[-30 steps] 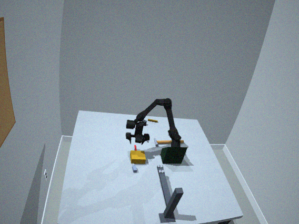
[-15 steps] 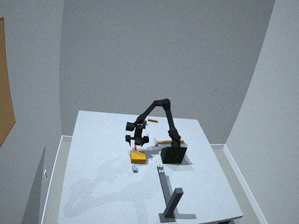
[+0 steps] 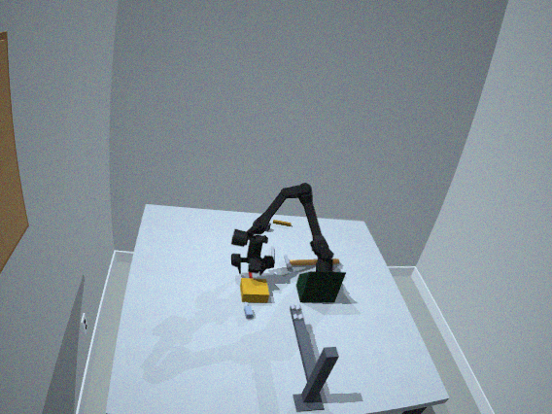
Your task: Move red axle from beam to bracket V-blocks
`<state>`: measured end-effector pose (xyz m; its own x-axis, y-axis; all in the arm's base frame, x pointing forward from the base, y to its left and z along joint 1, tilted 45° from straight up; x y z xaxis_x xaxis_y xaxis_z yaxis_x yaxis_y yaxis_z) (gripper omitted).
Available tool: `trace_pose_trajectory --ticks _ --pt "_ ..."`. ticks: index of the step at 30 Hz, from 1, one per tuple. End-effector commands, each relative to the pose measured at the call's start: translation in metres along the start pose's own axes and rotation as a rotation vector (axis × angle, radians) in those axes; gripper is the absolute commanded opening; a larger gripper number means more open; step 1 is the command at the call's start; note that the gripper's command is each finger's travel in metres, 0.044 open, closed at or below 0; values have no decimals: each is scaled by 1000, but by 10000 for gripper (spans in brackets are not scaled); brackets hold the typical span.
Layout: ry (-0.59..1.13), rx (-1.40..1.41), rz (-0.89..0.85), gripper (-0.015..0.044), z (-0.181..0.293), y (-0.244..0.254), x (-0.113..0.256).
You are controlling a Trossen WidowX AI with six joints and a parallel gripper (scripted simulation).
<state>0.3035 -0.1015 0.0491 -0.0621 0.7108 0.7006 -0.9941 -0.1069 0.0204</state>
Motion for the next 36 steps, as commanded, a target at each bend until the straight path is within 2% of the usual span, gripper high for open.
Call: trace_pose_trajectory --ticks 1,9,24,31,36 --pt "-4 6 -8 440 -1 2 -8" --pt "-3 6 -8 440 -1 3 -9" --pt "0 3 -7 46 -1 2 -8" --pt "0 3 -7 0 -1 2 -8" --pt "-4 3 -6 0 -1 0 2"
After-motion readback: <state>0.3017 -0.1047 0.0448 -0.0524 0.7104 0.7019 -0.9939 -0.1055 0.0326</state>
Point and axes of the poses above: the point midway between the two fingers, 35 mm back from their tips, its own x axis back along the fingers, its own y axis across the jaws, z = x × y, the point moved 4 cm from there along x, back along the fingers, and after that the axes turned 3 degrees about x, right-handed, at the moved point
